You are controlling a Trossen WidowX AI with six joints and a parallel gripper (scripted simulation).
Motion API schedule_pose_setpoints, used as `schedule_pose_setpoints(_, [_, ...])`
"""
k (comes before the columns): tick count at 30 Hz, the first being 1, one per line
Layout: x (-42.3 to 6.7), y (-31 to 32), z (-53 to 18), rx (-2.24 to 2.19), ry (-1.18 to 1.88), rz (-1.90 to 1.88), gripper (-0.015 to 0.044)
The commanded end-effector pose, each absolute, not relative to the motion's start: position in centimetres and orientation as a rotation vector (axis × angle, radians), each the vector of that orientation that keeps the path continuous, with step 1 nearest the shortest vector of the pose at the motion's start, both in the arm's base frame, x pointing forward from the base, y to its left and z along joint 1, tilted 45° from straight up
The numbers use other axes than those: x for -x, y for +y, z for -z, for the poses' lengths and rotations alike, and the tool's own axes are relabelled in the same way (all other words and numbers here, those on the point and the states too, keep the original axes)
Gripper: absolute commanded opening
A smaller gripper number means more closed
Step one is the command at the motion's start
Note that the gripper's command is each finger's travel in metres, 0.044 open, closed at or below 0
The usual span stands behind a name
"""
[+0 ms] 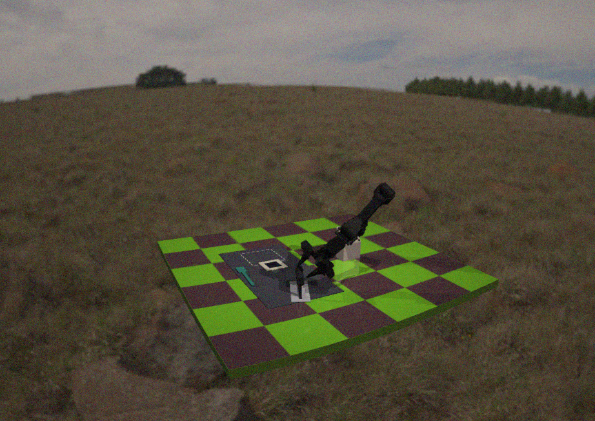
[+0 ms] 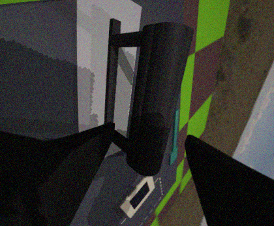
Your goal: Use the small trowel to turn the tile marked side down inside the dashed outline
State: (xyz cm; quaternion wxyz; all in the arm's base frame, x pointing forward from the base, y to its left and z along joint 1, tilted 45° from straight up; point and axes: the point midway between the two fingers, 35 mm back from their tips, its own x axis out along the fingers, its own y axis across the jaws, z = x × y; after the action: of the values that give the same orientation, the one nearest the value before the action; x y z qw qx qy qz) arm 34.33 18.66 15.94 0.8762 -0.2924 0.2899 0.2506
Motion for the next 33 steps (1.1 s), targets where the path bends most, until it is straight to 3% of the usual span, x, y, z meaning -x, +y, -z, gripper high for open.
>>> schedule_pose_setpoints(1, [-34.8, 18.9, -15.5, 0.609, 0.605, -0.523, 0.0300])
schedule_pose_setpoints(27, [-37.6, 19.9, -12.8, 0.610, 0.606, -0.523, 0.0300])
schedule_pose_setpoints(33, [-37.6, 19.9, -12.8, 0.610, 0.606, -0.523, 0.0142])
